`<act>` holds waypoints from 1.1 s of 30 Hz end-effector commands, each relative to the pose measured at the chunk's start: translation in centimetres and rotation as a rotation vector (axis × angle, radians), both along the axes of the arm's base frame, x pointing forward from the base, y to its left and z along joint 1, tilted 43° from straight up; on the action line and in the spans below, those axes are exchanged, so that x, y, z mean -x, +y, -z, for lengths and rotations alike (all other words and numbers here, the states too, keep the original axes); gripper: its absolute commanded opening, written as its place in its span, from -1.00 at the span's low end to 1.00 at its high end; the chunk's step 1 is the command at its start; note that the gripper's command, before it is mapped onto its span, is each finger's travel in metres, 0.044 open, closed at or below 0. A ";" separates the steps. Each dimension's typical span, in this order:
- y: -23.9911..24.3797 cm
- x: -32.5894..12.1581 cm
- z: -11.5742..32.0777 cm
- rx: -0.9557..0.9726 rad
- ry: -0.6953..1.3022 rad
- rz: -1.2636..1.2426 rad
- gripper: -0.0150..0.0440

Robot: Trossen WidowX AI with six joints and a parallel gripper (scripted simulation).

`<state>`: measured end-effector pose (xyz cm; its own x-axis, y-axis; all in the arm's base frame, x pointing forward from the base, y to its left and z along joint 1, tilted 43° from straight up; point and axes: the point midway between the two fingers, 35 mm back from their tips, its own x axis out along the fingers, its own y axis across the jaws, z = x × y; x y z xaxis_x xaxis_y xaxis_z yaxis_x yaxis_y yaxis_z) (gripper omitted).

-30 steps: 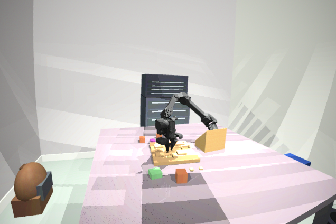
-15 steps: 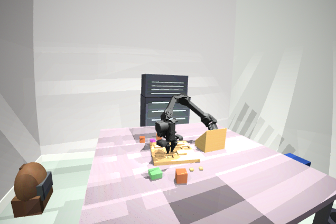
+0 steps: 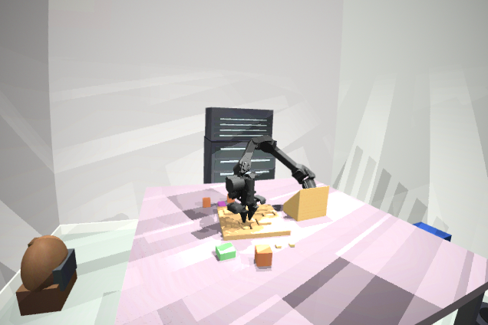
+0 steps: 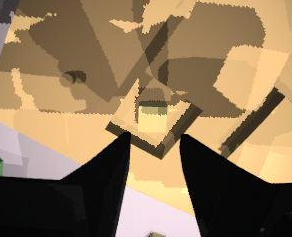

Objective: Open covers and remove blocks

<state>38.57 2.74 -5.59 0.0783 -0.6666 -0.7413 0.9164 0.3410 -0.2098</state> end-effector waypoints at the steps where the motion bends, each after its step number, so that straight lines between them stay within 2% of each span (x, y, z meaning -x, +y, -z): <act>1: -0.2 0.0 0.1 0.006 0.003 -0.004 0.00; 33: -1.9 -0.2 1.9 0.008 0.003 -0.004 0.00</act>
